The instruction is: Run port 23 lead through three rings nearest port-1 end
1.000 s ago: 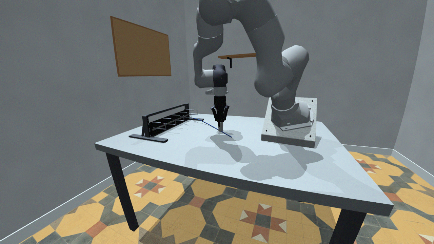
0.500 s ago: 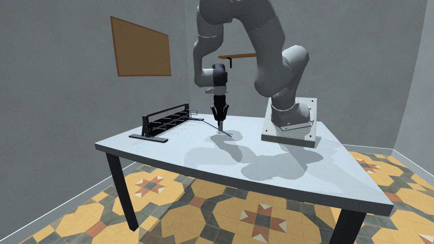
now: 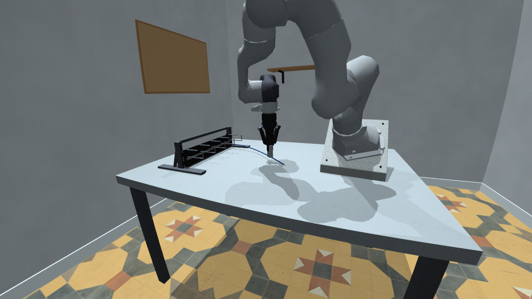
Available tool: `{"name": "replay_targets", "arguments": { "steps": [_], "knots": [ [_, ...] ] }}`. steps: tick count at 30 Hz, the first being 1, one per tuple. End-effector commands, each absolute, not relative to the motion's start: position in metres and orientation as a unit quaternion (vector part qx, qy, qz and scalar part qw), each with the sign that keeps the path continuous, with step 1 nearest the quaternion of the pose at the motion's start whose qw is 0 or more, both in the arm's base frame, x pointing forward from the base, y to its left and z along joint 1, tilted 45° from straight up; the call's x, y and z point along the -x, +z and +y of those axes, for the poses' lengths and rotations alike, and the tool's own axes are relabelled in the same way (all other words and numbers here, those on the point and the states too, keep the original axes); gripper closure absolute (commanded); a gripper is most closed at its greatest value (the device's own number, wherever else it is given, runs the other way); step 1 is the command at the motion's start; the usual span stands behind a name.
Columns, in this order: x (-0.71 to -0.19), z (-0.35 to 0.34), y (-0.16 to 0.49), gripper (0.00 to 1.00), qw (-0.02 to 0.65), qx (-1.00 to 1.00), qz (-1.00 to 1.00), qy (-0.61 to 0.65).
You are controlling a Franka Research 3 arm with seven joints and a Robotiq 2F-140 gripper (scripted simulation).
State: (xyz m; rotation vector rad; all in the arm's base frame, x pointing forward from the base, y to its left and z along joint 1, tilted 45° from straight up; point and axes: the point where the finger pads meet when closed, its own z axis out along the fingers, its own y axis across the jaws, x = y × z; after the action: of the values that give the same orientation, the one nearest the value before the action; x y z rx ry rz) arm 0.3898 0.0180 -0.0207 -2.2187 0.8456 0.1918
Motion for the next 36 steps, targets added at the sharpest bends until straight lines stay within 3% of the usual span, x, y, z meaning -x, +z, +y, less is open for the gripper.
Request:
{"name": "replay_targets", "arguments": {
  "steps": [1,29,36],
  "knots": [
    [-0.388,0.017,-0.018,1.0,0.373,0.863,0.333,0.08],
    [-0.386,0.007,-0.007,1.0,0.373,0.862,0.333,0.08],
    [-0.413,0.008,0.016,1.0,0.369,0.847,0.37,0.096]
  ]
}}
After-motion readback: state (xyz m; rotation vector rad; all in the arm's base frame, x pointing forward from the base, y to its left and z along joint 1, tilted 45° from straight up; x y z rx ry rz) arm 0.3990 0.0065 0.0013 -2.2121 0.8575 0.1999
